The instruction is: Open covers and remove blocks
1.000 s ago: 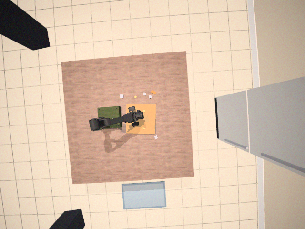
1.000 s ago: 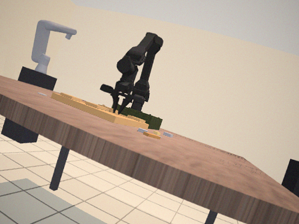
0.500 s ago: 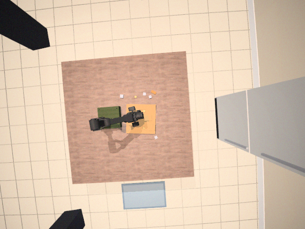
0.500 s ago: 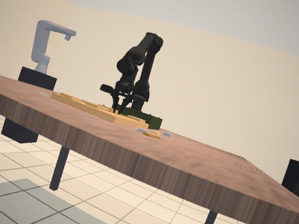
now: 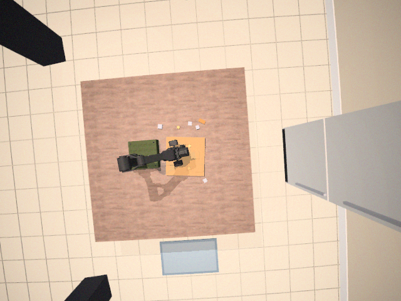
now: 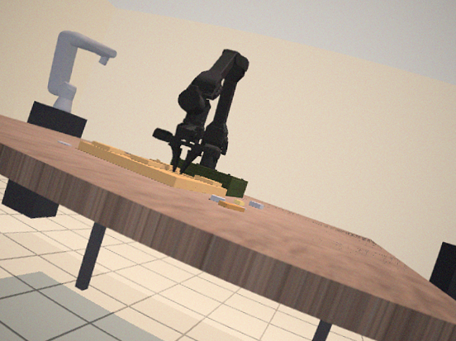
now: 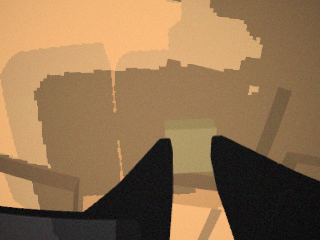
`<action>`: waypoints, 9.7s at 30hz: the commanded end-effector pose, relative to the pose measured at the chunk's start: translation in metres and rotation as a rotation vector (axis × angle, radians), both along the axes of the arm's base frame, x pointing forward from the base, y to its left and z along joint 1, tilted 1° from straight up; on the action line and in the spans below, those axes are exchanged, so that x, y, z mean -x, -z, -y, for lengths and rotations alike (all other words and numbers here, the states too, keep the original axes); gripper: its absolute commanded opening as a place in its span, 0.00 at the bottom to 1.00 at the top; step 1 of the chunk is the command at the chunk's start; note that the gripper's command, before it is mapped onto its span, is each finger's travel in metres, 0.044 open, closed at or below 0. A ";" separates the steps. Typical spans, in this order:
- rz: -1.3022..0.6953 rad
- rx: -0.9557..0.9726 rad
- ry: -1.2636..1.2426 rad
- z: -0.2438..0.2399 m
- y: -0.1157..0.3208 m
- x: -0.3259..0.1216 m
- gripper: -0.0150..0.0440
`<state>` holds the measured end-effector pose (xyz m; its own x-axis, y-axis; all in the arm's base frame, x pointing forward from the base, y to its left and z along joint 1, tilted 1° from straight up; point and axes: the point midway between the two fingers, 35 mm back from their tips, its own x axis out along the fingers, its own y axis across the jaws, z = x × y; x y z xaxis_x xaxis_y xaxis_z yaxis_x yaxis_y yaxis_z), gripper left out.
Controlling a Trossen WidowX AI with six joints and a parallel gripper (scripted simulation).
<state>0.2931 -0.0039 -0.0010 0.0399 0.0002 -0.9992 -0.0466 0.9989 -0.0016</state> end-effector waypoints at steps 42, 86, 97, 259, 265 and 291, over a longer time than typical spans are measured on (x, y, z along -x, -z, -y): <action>-0.001 0.006 0.000 0.001 0.000 0.000 0.39; -0.017 0.013 0.000 0.003 -0.053 0.002 0.50; -0.017 0.013 0.000 0.004 -0.025 0.003 0.50; -0.017 0.012 0.000 0.001 -0.073 0.002 0.39; -0.017 0.012 0.000 0.000 -0.088 0.003 0.39; -0.016 0.005 0.000 -0.080 -0.091 -0.006 0.39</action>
